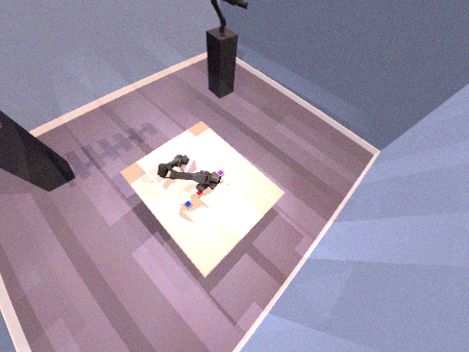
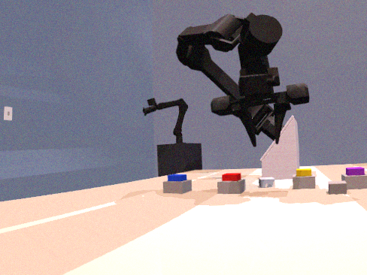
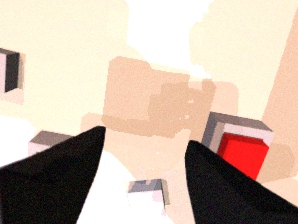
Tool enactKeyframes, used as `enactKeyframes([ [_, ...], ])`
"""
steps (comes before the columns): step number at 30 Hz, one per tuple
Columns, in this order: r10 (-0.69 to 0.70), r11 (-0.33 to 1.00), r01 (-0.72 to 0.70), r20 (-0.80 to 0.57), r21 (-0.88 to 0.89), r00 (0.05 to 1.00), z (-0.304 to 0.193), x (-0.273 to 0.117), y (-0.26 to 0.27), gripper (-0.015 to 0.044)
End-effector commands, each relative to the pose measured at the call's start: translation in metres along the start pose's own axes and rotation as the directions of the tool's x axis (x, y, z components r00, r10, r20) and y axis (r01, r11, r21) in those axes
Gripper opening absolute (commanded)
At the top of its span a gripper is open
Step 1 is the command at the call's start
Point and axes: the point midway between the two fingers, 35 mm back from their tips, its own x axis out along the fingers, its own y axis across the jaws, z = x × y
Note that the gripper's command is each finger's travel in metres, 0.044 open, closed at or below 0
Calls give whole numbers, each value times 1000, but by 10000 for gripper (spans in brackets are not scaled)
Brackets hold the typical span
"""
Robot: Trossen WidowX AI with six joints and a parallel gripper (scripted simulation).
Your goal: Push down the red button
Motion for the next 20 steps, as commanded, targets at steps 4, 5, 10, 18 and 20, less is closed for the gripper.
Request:
enactKeyframes([
  [4, 13, 1000, -13, -18, -17, 1000, -8, -21, 113, 387],
  [5, 10, 1000, -10, -19, -17, 1000, -12, -23, 127, 400],
  [10, -22, 1000, 21, -26, -7, 999, -42, -28, 194, 400],
  [18, -38, 999, 38, -26, -1, 999, -55, -27, 214, 400],
  [20, -38, 999, 38, -26, -1, 999, -55, -27, 214, 400],
])
